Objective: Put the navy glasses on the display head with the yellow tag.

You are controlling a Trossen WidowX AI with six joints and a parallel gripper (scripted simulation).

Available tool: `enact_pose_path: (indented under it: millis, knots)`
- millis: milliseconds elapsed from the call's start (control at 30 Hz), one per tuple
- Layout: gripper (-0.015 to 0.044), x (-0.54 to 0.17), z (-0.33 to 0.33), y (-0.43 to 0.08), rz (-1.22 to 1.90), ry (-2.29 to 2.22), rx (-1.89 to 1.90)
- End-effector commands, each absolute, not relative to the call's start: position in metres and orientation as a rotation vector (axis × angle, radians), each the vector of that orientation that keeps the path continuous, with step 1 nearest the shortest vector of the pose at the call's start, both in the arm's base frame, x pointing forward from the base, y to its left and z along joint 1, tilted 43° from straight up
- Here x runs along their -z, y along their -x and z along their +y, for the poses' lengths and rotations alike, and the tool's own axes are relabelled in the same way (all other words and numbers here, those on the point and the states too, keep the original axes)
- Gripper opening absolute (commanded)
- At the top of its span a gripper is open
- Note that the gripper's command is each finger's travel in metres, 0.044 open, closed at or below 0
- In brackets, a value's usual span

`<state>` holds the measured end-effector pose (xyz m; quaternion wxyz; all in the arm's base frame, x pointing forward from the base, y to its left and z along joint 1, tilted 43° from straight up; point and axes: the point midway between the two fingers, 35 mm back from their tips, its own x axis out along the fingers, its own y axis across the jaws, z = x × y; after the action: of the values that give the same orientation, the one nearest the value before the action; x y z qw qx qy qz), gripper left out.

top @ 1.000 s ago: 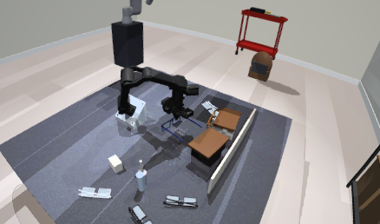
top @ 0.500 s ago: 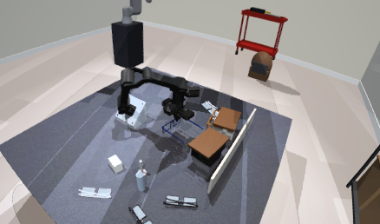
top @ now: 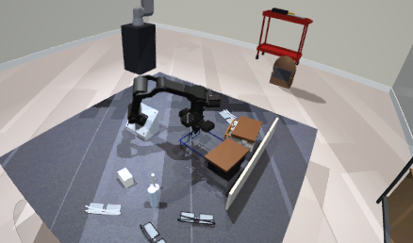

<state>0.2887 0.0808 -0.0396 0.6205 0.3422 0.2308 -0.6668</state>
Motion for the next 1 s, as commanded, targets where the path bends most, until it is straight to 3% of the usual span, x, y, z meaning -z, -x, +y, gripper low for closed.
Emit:
enact_pose_path:
  millis: [0, 967]
  knots:
    - [0.0000, 0.039, 0.080, -0.296, 0.528, -0.780, 1.532]
    - [0.0000, 0.033, 0.074, -0.339, 0.525, -0.781, 1.531]
